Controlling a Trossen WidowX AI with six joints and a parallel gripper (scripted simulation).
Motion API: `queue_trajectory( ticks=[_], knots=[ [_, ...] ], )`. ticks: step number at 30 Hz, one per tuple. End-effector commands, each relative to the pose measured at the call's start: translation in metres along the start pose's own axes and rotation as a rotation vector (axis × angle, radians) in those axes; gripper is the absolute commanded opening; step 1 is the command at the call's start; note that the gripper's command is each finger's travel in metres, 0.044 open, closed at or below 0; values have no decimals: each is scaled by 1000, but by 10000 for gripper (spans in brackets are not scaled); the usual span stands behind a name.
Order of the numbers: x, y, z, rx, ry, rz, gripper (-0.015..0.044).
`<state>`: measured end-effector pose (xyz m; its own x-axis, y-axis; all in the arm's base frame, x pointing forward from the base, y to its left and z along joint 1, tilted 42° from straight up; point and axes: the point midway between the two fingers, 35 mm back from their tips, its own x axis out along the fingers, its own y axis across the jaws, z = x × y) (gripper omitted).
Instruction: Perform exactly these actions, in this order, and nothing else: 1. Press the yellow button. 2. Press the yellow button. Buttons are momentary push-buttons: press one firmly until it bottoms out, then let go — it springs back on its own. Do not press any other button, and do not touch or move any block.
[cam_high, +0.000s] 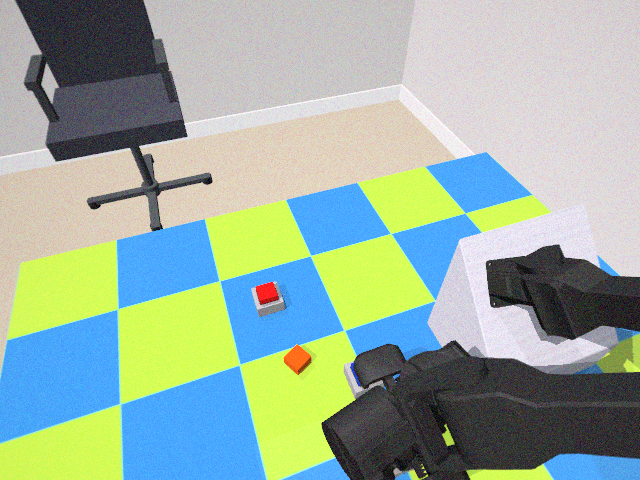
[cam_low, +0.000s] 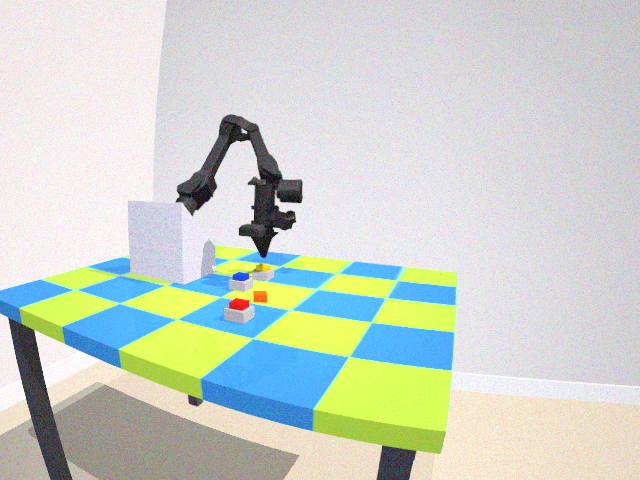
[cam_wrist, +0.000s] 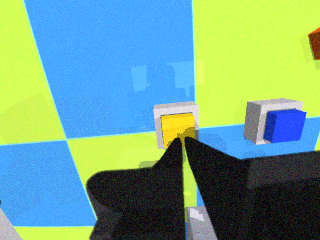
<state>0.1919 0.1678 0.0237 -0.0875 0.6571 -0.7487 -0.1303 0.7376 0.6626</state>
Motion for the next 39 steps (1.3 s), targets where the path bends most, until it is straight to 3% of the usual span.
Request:
queue_trajectory(
  ticks=[1, 17, 35, 39],
  knots=[
    [5, 0, 0, 5, 3, 2, 20],
    [30, 0, -1, 5, 3, 4, 20],
    [31, 0, -1, 5, 3, 4, 20],
    [4, 0, 0, 3, 2, 3, 20]
  ],
)
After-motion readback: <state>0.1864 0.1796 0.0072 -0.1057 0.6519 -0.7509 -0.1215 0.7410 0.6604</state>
